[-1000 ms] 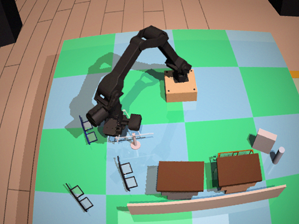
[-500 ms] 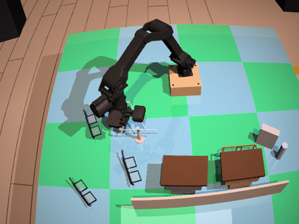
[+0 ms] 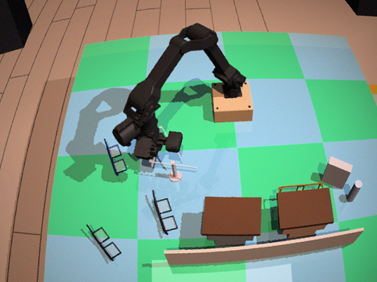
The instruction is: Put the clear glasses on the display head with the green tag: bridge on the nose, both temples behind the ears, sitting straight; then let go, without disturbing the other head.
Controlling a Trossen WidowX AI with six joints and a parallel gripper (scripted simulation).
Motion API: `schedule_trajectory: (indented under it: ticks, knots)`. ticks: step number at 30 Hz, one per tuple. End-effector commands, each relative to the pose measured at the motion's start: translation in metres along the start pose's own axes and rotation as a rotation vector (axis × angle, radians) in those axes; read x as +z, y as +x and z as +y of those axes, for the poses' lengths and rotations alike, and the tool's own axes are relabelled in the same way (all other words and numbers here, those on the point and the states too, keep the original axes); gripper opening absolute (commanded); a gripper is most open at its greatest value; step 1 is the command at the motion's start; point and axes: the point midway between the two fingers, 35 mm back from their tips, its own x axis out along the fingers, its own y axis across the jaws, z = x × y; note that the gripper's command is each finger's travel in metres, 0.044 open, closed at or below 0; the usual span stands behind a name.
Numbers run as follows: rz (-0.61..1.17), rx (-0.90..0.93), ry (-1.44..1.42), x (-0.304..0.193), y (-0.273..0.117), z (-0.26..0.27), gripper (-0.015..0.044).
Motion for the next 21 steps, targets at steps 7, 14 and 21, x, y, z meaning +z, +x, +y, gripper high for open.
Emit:
schedule_trajectory:
  ticks: [7, 14, 21]
  knots:
    - [0.002, 0.003, -0.003, -0.0011, 0.0009, 0.0003, 0.0]
    - [0.002, 0.003, -0.003, -0.0011, 0.0009, 0.0003, 0.0]
    - [0.002, 0.003, -0.003, 0.0014, 0.0008, 0.0003, 0.0]
